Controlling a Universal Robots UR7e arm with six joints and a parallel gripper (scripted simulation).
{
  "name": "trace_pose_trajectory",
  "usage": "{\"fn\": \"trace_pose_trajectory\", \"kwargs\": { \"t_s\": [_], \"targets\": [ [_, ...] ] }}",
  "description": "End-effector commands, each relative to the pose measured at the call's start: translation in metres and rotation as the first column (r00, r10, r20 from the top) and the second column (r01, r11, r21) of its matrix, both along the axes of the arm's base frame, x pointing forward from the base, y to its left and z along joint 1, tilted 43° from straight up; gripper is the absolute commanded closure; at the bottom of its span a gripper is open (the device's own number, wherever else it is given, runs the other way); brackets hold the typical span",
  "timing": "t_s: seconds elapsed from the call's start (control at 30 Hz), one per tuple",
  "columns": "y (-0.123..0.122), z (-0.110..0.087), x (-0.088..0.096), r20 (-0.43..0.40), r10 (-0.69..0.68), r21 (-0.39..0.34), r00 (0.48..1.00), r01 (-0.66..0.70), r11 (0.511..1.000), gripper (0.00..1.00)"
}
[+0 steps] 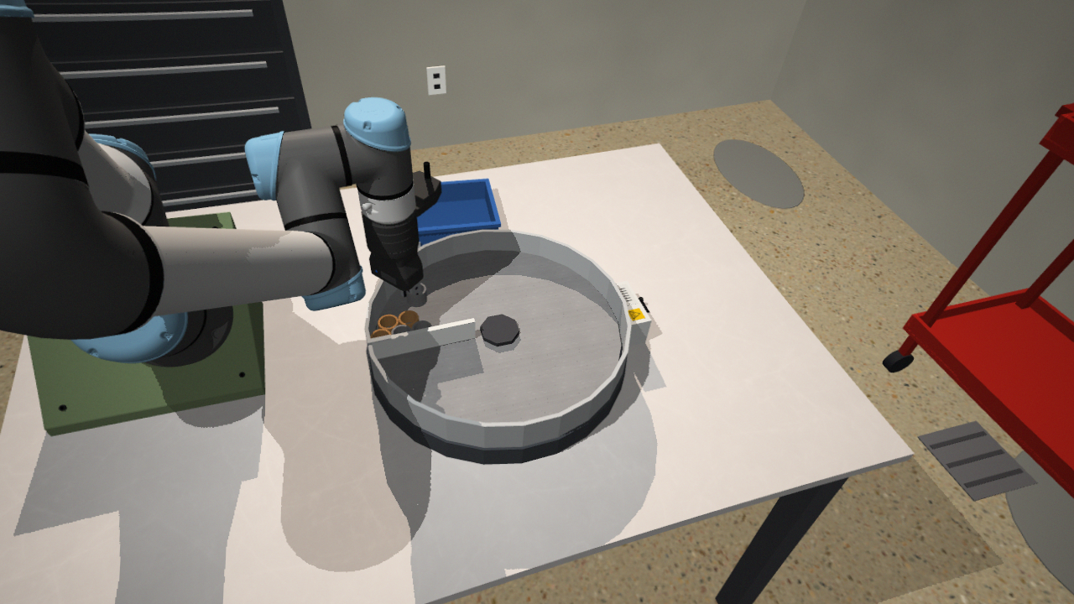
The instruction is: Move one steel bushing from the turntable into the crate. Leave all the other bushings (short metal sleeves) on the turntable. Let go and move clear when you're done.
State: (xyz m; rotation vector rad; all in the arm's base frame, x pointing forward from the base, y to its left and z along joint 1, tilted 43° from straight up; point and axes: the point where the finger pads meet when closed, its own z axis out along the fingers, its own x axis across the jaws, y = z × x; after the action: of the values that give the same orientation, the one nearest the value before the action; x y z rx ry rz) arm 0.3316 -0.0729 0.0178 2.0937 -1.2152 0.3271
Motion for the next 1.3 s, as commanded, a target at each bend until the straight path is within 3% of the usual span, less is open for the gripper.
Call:
{"fn": "trace_pose_trajectory", "kwargs": {
  "t_s": [0.0, 0.8, 0.97, 1.27],
  "targets": [
    [0.001, 0.002, 0.000, 0.001, 0.000, 0.000, 1.000, 0.000, 1.000, 1.00],
    [0.006, 0.007, 0.001, 0.001, 0.000, 0.000, 1.000, 0.000, 1.000, 1.00],
    [0.023, 0.025, 0.004, 0.001, 0.000, 0.000, 1.000, 0.000, 1.000, 1.00],
    [0.023, 0.025, 0.004, 0.001, 0.000, 0.000, 1.000, 0.000, 1.000, 1.00]
  ]
}}
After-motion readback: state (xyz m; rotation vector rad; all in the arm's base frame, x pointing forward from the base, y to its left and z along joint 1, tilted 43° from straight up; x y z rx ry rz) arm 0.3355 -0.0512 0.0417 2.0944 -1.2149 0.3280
